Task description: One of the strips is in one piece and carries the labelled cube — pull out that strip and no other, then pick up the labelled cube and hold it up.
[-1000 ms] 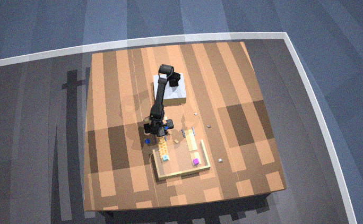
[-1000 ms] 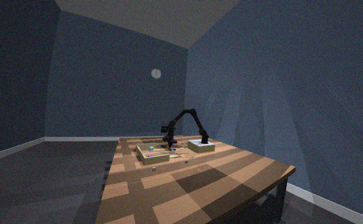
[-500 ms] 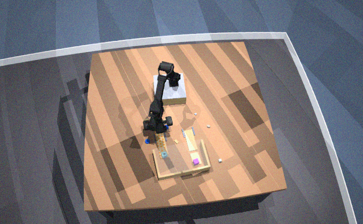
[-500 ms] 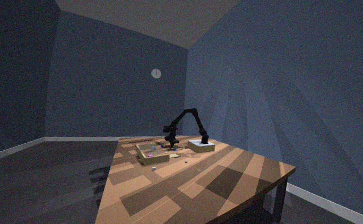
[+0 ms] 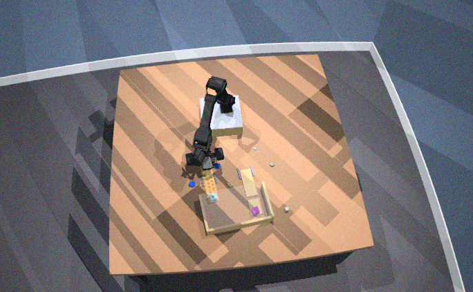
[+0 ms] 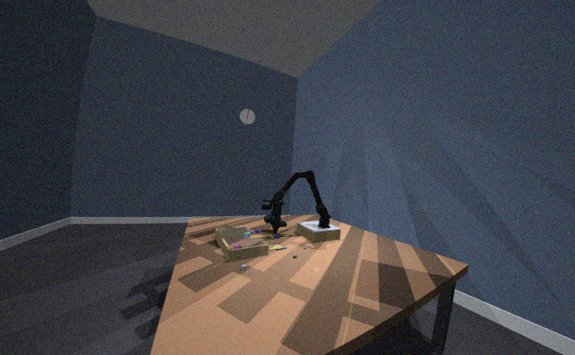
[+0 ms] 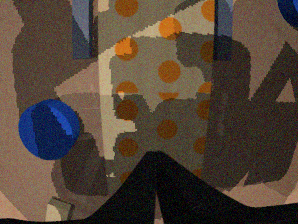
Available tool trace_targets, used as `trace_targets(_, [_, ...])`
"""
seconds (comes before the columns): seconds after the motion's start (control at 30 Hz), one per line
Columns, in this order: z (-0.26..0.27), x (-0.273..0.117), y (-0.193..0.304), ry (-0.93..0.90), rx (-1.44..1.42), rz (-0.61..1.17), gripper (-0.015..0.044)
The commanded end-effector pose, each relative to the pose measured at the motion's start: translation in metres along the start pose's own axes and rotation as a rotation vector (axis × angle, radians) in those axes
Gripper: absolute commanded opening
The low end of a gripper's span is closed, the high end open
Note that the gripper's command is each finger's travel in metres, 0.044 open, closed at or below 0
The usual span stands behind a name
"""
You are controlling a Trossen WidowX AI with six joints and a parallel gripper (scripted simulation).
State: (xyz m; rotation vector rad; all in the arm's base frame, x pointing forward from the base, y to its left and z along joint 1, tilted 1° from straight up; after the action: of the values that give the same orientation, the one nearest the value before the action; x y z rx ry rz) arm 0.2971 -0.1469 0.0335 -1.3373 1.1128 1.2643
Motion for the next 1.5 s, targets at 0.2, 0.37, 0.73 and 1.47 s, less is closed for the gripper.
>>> trace_targets(0.2, [0.002, 0.004, 0.019, -0.009, -0.002, 0.020, 0.0000])
trace_targets(0.37, [0.003, 0.004, 0.027, -0.009, -0.002, 0.020, 0.0000])
trace_targets(0.73, [0.003, 0.004, 0.044, -0.009, -0.002, 0.022, 0.0000])
trace_targets(1.47, [0.001, -0.009, 0.063, 0.000, 0.001, 0.009, 0.0000])
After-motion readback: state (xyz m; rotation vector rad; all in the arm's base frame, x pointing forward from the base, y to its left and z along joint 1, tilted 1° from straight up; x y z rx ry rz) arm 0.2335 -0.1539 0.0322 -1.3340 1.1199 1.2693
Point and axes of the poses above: the point midway between the two fingers, 35 mm back from their tips, its own x axis out along the fingers, its own z axis across the jaws, y = z × x, the point moved 6 cm from there along -x, back along the fingers, and after that the axes turned 3 degrees about -x, right-handed, at the moved point
